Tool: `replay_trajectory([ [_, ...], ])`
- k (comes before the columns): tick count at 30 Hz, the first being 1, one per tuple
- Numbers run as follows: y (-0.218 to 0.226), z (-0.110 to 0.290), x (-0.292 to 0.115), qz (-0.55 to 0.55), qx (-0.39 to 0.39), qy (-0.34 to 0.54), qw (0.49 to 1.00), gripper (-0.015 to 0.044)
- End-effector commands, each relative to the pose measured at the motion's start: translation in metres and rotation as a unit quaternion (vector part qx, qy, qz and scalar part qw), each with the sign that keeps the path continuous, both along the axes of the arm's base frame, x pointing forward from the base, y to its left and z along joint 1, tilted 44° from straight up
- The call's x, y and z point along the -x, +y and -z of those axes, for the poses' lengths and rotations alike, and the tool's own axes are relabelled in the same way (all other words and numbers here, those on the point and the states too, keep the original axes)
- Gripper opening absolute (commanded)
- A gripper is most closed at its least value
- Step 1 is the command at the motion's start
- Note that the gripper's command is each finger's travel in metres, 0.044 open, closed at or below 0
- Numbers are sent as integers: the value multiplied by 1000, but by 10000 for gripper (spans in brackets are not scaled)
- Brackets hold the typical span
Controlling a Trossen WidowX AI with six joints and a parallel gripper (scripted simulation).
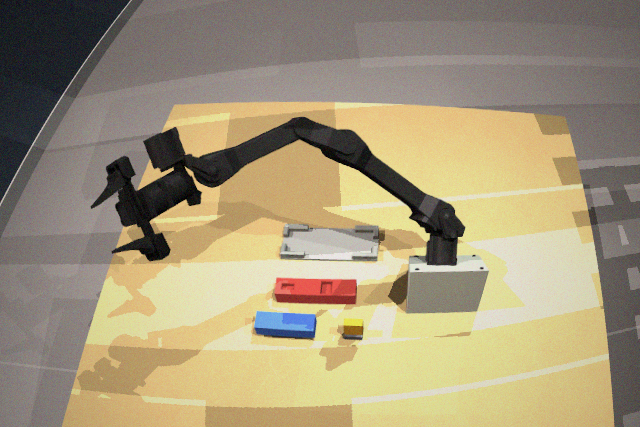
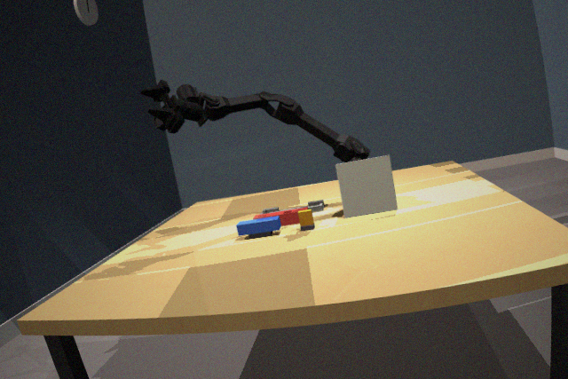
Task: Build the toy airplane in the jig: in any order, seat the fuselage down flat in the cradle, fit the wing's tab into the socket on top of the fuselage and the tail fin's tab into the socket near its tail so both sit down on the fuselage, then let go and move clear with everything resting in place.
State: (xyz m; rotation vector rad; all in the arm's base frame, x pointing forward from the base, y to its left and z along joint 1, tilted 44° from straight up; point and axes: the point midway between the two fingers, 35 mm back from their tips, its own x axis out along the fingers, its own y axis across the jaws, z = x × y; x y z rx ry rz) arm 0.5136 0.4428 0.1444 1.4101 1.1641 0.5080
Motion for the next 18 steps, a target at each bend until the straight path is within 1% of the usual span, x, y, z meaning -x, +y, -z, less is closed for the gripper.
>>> replay_trajectory([
  [1, 0, 0, 0, 0, 0, 0, 1000, 426],
  [2, -1, 1, 0, 2, 4, 0, 1000, 440],
  [4, -10, 12, 2, 15, 38, -1, 999, 440],
  [10, -59, 66, 21, 50, 210, 5, 976, 440],
  [14, -104, 101, 46, 49, 340, 19, 939, 440],
  [18, -155, 128, 81, 25, 470, 37, 881, 440],
])
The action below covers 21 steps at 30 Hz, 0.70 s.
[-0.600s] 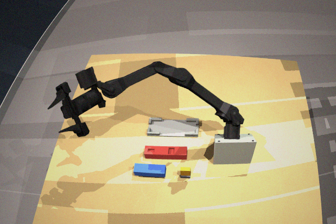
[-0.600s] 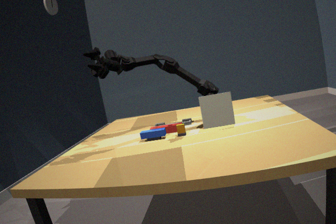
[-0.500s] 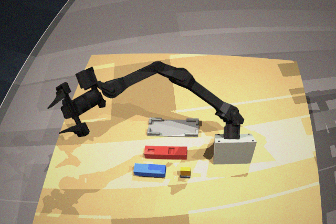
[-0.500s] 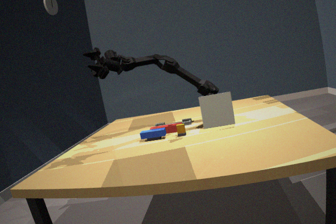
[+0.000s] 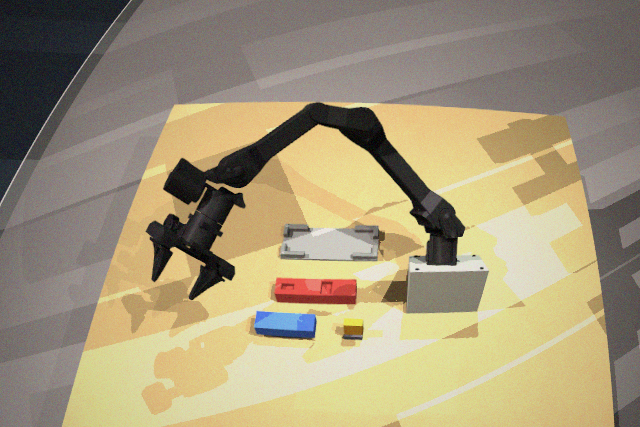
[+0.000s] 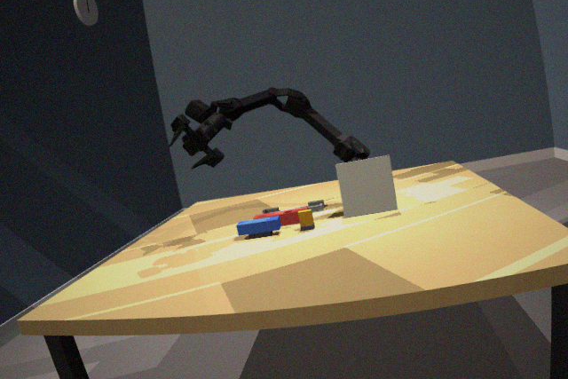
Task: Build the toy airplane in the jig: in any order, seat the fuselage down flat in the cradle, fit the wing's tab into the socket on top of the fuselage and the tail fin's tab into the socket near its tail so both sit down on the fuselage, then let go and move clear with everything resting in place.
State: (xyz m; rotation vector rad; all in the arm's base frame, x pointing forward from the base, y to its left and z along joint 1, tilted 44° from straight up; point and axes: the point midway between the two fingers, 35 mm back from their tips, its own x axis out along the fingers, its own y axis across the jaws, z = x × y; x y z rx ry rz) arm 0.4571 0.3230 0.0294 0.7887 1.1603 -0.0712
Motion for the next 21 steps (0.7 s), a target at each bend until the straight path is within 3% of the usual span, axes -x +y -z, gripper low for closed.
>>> replay_trajectory([
  [1, -49, 19, 34, -23, 132, 29, 991, 440],
  [8, -146, 32, 107, -108, 368, 111, 917, 440],
  [14, -225, 14, 168, -218, 536, 194, 792, 440],
  [16, -240, 7, 180, -245, 566, 212, 758, 440],
  [21, -242, 6, 182, -248, 569, 215, 754, 440],
])
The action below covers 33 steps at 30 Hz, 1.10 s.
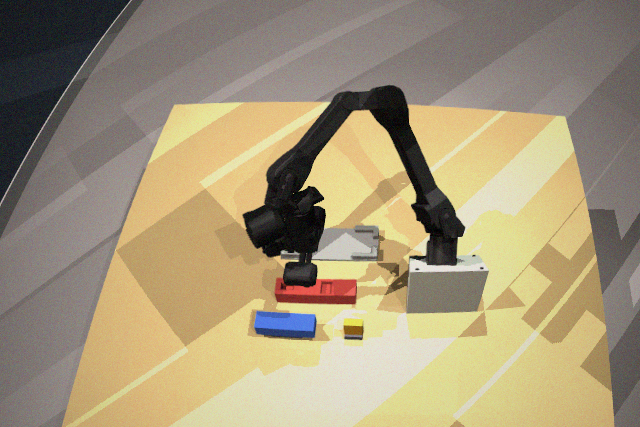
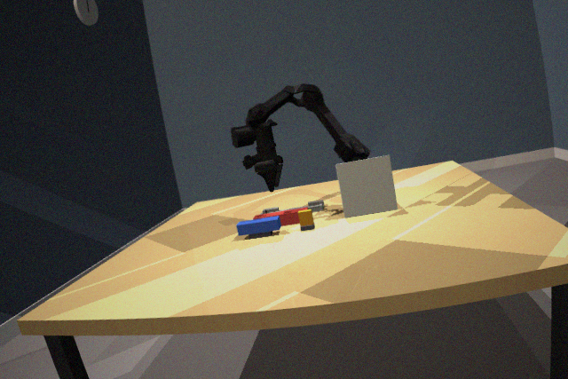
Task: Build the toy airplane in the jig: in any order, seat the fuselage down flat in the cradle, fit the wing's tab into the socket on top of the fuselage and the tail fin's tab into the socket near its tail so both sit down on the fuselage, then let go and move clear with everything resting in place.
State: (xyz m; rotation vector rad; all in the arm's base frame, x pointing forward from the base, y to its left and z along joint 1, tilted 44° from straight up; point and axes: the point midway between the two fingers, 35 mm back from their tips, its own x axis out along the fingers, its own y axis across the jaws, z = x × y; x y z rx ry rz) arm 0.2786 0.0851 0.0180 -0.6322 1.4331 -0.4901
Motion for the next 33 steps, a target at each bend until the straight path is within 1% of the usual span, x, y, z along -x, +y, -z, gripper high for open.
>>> replay_trajectory([
  [1, -4, -5, 3, -12, 14, 8, 1000, 440],
  [3, -6, -3, 2, -12, 14, 8, 1000, 440],
  [7, -39, 31, -2, -12, 15, 7, 1000, 440],
  [33, -67, 61, -6, -12, 15, 7, 1000, 440],
])
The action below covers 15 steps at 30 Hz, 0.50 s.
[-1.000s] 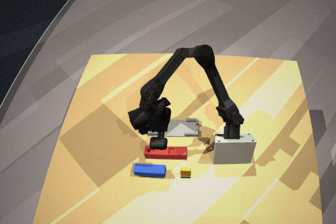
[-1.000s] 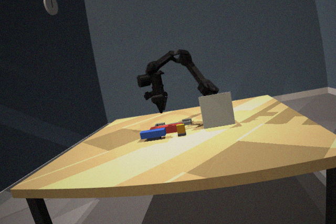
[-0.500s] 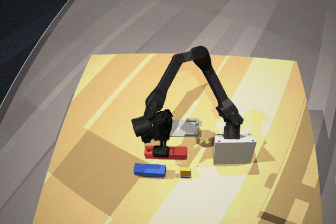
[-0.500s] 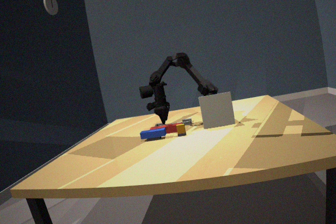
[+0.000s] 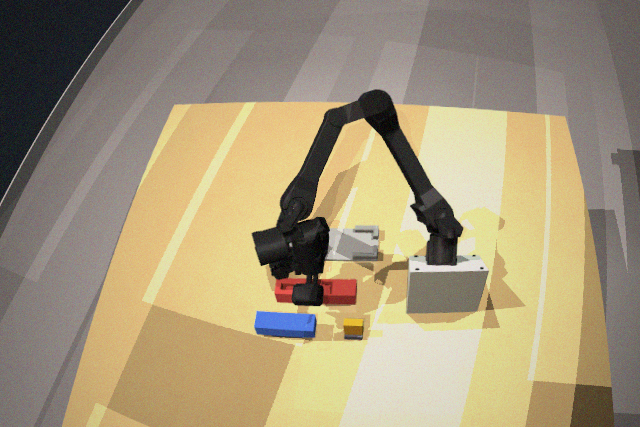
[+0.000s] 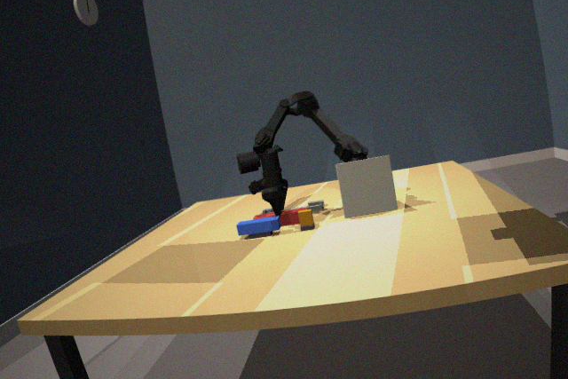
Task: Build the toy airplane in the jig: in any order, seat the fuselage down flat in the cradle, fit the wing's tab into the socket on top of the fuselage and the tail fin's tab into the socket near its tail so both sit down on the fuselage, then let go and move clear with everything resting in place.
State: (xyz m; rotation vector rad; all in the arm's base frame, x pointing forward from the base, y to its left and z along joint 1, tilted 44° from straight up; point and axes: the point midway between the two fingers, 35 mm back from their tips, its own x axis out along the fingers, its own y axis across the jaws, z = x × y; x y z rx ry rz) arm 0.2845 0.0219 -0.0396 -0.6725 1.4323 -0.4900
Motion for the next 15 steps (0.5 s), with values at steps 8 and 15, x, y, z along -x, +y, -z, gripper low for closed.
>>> replay_trajectory([
  [8, -12, 13, -1, -2, 2, 1, 1000, 440],
  [15, -20, 20, -2, -2, 3, 1, 1000, 440],
])
